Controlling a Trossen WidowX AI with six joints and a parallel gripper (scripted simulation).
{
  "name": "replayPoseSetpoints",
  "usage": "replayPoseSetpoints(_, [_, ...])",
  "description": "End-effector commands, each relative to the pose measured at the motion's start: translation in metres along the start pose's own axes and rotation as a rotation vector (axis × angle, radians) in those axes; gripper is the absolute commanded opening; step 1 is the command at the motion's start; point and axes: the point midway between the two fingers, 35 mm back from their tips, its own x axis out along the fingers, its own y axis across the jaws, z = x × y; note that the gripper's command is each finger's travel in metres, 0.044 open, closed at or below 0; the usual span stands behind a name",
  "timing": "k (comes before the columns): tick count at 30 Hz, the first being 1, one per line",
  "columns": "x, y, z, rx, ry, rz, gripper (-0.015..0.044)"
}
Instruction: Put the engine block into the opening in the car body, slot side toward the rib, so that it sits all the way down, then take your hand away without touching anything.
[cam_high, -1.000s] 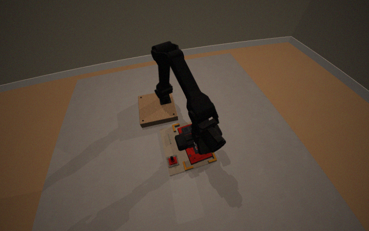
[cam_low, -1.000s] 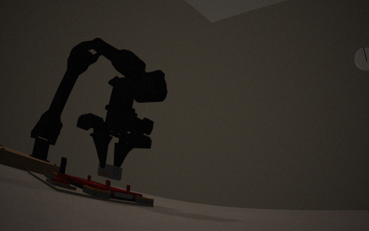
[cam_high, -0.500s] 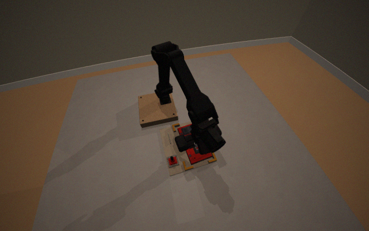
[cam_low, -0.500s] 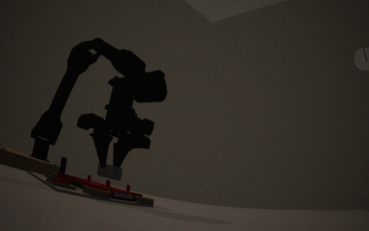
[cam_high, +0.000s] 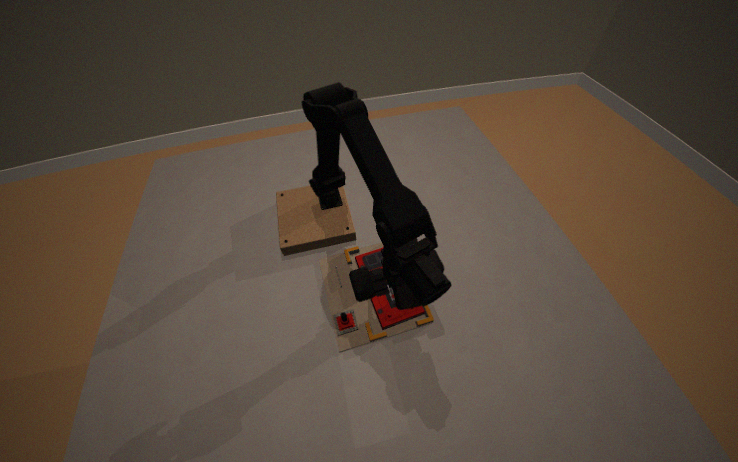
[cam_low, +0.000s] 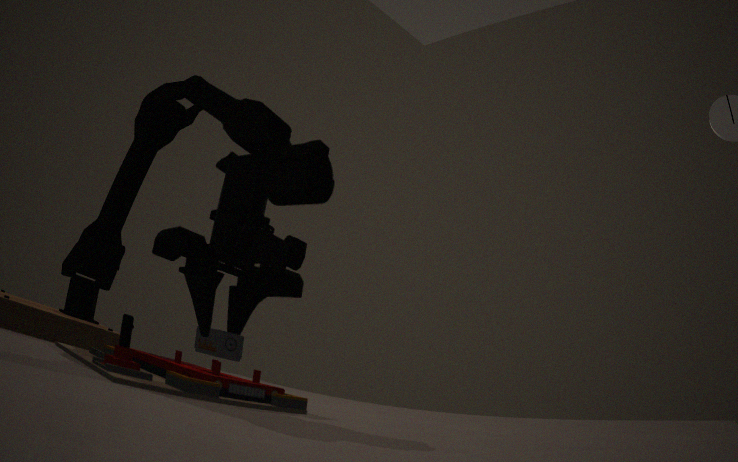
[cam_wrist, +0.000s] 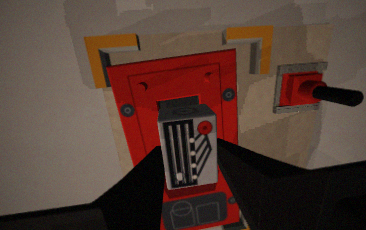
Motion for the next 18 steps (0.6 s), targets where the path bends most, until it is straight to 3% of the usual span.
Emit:
replayPoseSetpoints(1, [-0.0003, -0.0008, 0.0009, 0.021, -0.004, -0.004, 0.0159])
replayPoseSetpoints(18, [-0.0008, -0.0009, 0.0013, -0.183, -0.003, -0.005, 0.0159])
